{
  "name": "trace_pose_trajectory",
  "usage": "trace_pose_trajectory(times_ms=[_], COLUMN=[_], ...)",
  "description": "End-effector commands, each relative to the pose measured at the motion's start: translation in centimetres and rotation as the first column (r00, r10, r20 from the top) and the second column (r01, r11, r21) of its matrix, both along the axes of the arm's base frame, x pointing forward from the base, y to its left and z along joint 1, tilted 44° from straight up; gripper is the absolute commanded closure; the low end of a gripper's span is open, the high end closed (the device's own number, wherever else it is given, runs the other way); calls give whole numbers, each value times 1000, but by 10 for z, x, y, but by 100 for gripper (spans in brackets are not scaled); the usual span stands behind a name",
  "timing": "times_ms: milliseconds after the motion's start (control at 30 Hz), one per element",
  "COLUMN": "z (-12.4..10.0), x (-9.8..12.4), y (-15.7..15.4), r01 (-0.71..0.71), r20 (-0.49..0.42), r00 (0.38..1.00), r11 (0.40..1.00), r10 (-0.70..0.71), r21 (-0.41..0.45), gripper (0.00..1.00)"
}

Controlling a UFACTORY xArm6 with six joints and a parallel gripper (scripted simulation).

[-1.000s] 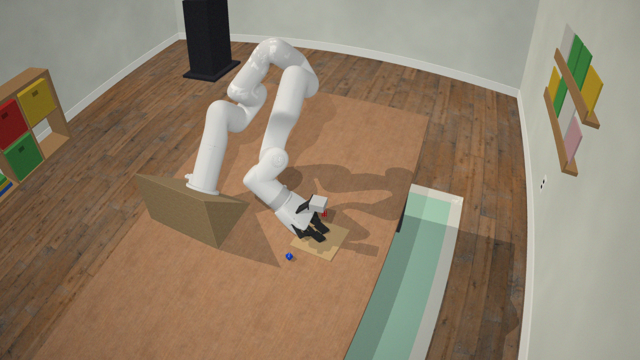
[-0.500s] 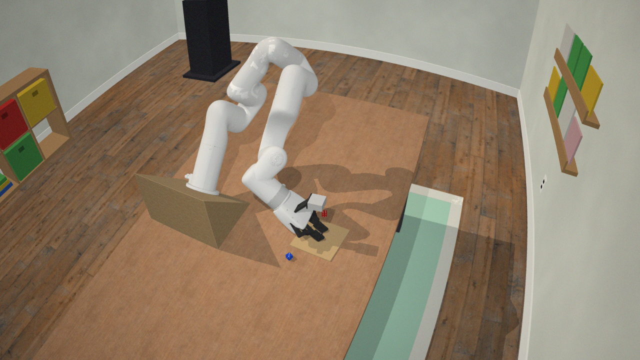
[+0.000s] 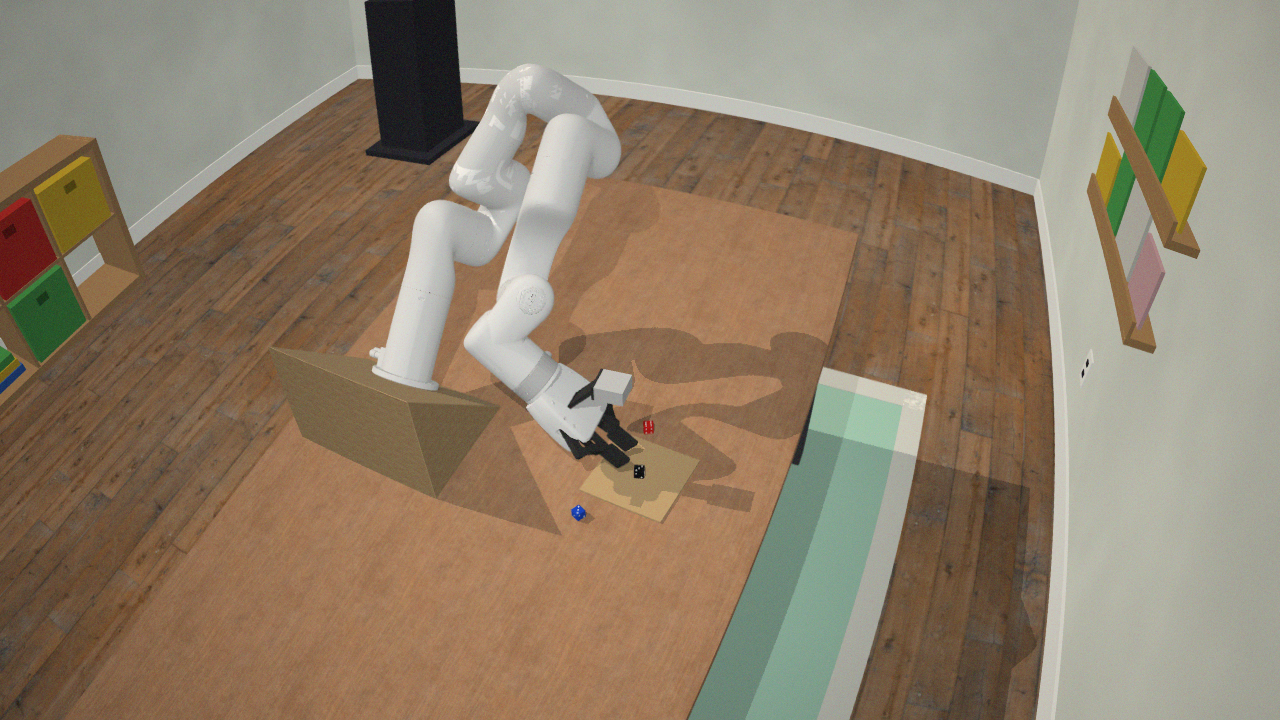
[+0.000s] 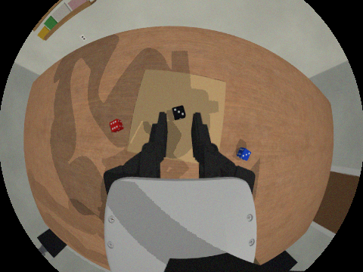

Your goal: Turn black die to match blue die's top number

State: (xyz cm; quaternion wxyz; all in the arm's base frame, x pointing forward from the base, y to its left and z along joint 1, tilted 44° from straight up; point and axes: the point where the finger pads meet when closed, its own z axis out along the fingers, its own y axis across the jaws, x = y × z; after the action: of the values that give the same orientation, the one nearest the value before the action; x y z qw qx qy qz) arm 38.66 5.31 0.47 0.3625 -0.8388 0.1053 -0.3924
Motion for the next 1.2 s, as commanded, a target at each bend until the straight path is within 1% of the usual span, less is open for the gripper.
trace_pose_trajectory(times_ms=[0, 300, 633, 767, 1033, 1167], z=[3, 8, 38, 45, 47, 52], x=[-3, -3, -1, -1, 0, 8], y=[-3, -8, -36, -43, -45, -39], r01=[0, 0, 0, 0, -2, -58], r20=[2, 2, 2, 2, 1, -12], r00=[1000, 1000, 1000, 1000, 1000, 998], r11=[1000, 1000, 1000, 1000, 1000, 998], r10=[0, 0, 0, 0, 2, 58], r21=[0, 0, 0, 0, 1, 30], gripper=[69, 69, 69, 69, 69, 69])
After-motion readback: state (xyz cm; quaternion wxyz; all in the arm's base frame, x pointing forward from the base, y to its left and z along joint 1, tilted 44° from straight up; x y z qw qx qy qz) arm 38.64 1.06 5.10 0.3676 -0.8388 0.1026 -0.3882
